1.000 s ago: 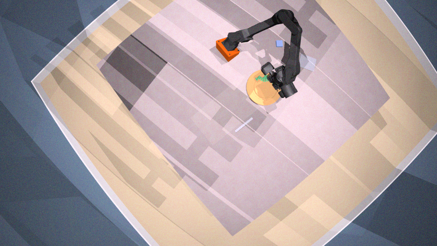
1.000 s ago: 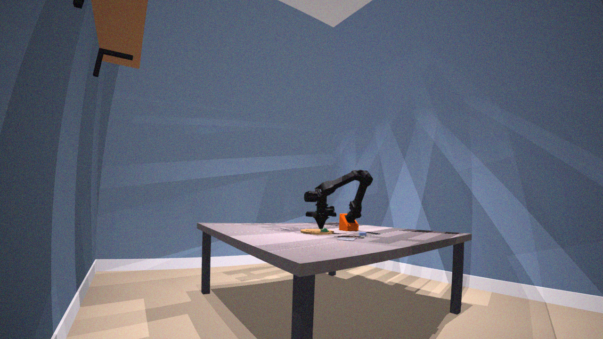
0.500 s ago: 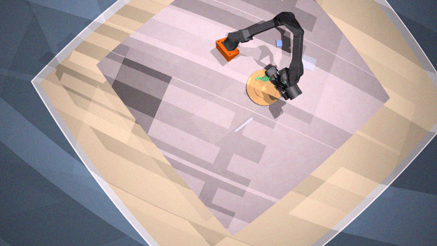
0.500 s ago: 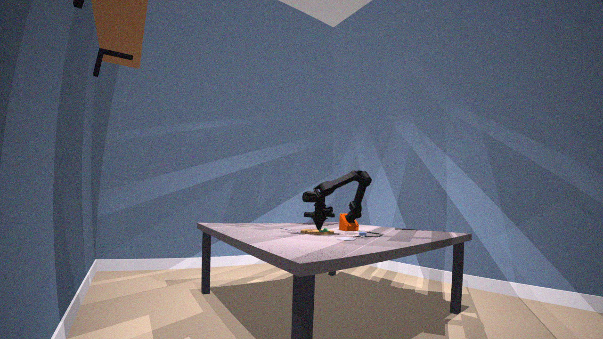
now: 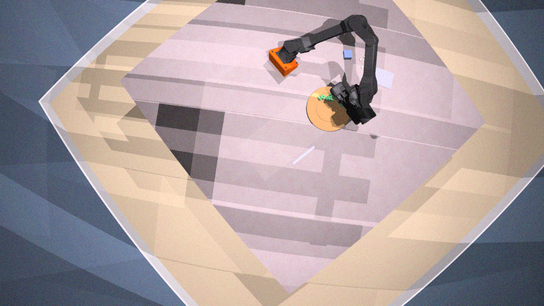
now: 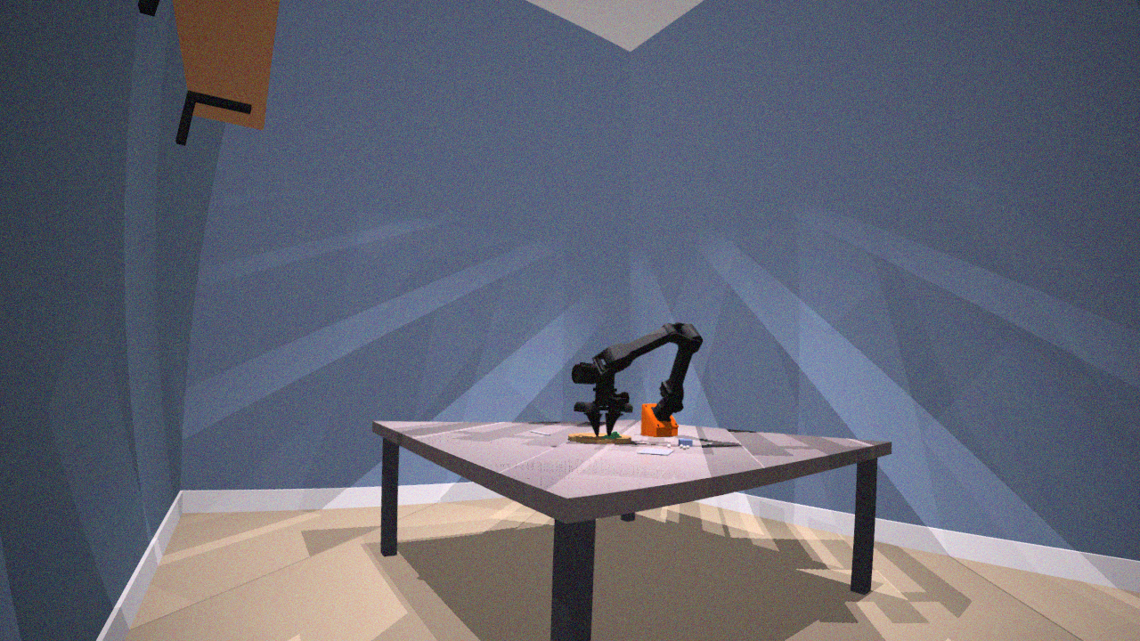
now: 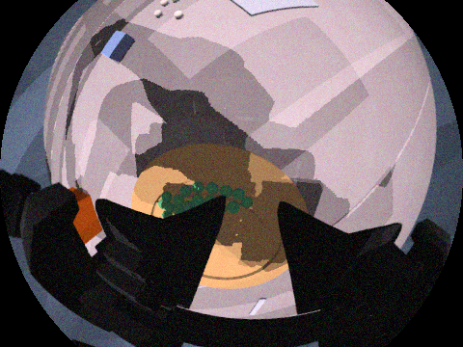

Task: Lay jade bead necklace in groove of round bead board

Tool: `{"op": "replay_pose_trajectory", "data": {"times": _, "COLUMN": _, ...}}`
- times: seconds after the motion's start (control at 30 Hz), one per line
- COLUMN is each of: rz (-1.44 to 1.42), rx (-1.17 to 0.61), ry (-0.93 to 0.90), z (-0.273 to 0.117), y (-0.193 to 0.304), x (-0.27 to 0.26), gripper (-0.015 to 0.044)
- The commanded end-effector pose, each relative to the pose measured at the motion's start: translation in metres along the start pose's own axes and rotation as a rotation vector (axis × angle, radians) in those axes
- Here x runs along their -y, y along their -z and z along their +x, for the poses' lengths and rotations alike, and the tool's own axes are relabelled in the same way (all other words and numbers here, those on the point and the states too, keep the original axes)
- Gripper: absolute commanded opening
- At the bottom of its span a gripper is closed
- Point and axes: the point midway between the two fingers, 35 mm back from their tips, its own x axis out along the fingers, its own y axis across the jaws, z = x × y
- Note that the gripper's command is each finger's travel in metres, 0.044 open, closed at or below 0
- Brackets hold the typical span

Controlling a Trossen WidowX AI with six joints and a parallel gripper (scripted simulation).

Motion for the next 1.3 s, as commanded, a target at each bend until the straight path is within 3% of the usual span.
{"op": "replay_pose_trajectory", "data": {"times": 0.0, "rz": -0.001, "rx": -0.002, "ry": -0.001, "z": 0.000, "y": 0.000, "x": 0.000, "gripper": 0.0289}}
{"op": "replay_pose_trajectory", "data": {"times": 0.2, "rz": 0.005, "rx": 0.000, "ry": -0.003, "z": -0.003, "y": 0.000, "x": 0.000, "gripper": 0.0440}}
{"op": "replay_pose_trajectory", "data": {"times": 1.2, "rz": 0.006, "rx": -0.004, "ry": -0.011, "z": -0.008, "y": 0.000, "x": 0.000, "gripper": 0.0440}}
{"op": "replay_pose_trajectory", "data": {"times": 1.27, "rz": 0.054, "rx": -0.006, "ry": -0.010, "z": -0.011, "y": 0.002, "x": -0.005, "gripper": 0.0387}}
